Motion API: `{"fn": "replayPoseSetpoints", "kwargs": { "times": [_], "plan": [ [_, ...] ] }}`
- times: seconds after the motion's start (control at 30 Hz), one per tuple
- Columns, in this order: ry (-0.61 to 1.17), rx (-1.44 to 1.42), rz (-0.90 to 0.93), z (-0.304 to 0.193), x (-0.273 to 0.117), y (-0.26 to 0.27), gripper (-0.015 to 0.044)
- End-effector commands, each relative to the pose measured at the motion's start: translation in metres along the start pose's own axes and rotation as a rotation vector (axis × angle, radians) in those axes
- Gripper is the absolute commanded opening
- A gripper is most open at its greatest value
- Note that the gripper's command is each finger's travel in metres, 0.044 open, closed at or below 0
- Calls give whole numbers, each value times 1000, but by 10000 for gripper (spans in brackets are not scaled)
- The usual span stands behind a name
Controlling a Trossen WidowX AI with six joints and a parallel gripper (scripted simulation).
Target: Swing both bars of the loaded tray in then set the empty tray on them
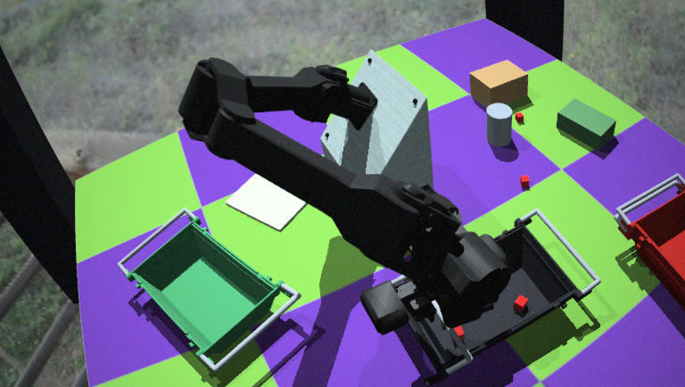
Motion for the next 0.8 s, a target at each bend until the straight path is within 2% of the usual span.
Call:
{"fn": "replayPoseSetpoints", "kwargs": {
  "times": [0.0,0.17,0.77],
  "plan": [
    [-6,5,-5,3,-16,-1,84],
    [-6,5,-5,3,-40,-3,84],
    [-10,-5,-3,3,-34,0,84]
  ]
}}
Point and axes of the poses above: the point midway between the two fingers, 35 mm back from their tips, its own x axis out along the fingers, its own y axis across the jaws, z = x × y, the point moved 4 cm from there along -x, back along the fingers, and after that the axes turned 9 degrees about x, right-handed, at the moved point
